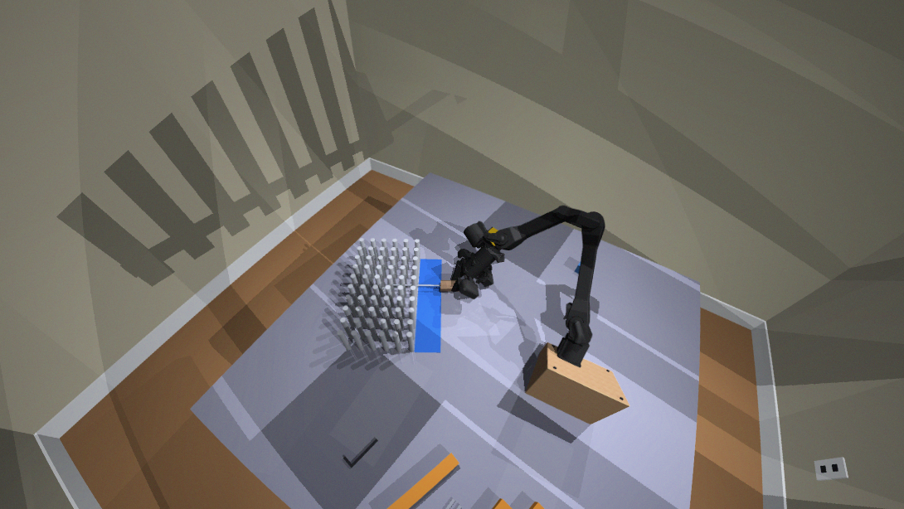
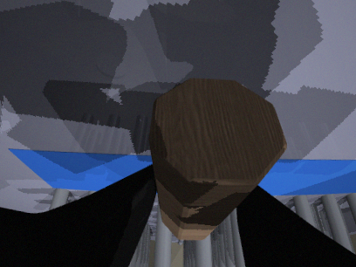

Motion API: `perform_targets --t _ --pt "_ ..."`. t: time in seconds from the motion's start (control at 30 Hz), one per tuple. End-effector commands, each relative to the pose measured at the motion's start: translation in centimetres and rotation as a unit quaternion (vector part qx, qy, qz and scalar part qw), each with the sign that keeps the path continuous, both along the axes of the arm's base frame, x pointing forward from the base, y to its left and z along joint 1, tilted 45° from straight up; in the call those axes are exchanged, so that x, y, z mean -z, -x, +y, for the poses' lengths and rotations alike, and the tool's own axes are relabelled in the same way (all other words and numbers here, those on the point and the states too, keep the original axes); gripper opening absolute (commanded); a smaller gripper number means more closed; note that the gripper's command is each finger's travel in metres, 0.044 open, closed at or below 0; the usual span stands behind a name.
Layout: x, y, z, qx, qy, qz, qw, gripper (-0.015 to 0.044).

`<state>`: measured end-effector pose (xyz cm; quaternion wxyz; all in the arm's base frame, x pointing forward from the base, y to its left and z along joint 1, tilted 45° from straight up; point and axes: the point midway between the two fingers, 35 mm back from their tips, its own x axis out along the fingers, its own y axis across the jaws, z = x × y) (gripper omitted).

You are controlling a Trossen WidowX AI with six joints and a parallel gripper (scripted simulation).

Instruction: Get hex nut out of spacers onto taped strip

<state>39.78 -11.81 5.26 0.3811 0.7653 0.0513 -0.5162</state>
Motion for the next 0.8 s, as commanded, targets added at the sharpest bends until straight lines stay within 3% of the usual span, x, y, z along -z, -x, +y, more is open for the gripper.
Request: perform_targets --t 0.0,0.77 --pt "0.0 -0.5 0.1 0.0 0.0 -0.004 1.0 0.0" --pt "0.6 -2.0 0.8 0.0 -0.001 -0.004 1.0 0.0"
